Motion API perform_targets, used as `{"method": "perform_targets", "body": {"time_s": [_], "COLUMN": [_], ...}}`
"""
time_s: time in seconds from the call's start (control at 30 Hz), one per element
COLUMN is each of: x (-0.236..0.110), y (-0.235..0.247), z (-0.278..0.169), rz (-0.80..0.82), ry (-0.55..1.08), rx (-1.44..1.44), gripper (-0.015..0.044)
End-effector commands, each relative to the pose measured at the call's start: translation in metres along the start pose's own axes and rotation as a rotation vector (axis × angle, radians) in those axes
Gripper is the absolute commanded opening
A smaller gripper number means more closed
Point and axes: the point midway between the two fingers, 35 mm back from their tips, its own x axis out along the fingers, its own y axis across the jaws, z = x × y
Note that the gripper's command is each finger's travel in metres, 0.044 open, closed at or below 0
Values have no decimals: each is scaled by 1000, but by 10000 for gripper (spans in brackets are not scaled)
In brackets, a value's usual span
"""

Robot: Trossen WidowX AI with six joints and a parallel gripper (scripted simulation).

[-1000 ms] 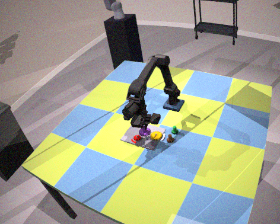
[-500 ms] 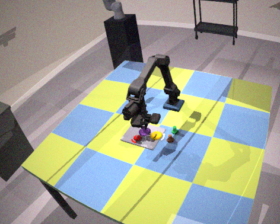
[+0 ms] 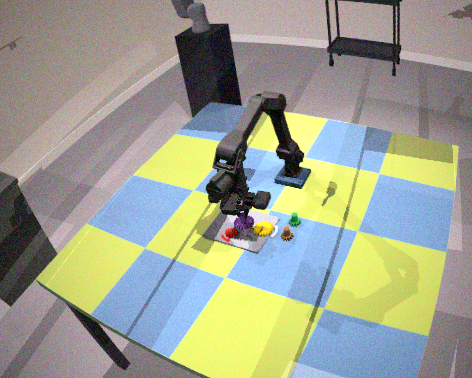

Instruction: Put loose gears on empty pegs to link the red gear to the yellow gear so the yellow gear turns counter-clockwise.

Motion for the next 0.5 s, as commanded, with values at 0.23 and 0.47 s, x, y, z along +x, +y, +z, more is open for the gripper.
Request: {"method": "perform_targets", "body": {"time_s": [0.23, 0.47], "x": [-1, 0], "y": [-1, -1], "z": [1, 1], "rz": [-4, -4], "ry": [-3, -3], "rx": [-3, -14], "gripper": [0, 0]}}
